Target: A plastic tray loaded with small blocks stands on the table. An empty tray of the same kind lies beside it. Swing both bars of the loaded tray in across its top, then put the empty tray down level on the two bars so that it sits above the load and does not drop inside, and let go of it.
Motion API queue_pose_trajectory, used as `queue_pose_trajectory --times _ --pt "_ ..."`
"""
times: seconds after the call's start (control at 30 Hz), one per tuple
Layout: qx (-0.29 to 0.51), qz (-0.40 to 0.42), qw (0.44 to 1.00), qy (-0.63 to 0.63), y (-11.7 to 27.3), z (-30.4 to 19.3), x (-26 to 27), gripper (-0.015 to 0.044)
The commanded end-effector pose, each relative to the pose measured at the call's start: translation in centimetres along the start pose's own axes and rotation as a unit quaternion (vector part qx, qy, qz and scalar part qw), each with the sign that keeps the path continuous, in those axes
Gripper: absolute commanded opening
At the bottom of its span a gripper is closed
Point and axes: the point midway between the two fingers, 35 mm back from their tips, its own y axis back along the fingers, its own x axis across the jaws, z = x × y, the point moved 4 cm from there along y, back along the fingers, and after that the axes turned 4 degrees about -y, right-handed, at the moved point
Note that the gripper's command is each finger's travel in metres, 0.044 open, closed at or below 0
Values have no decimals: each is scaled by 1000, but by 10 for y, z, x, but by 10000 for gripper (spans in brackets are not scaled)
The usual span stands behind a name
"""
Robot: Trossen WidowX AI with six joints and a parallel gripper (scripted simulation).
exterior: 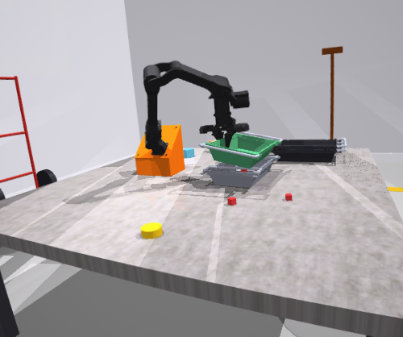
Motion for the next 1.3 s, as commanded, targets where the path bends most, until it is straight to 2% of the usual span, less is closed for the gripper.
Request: queue_pose_trajectory --times 0.0,1.27 --pt "2 9 1000 0 -8 -3 3 0" --pt "3 9 1000 0 -26 -4 8 0"
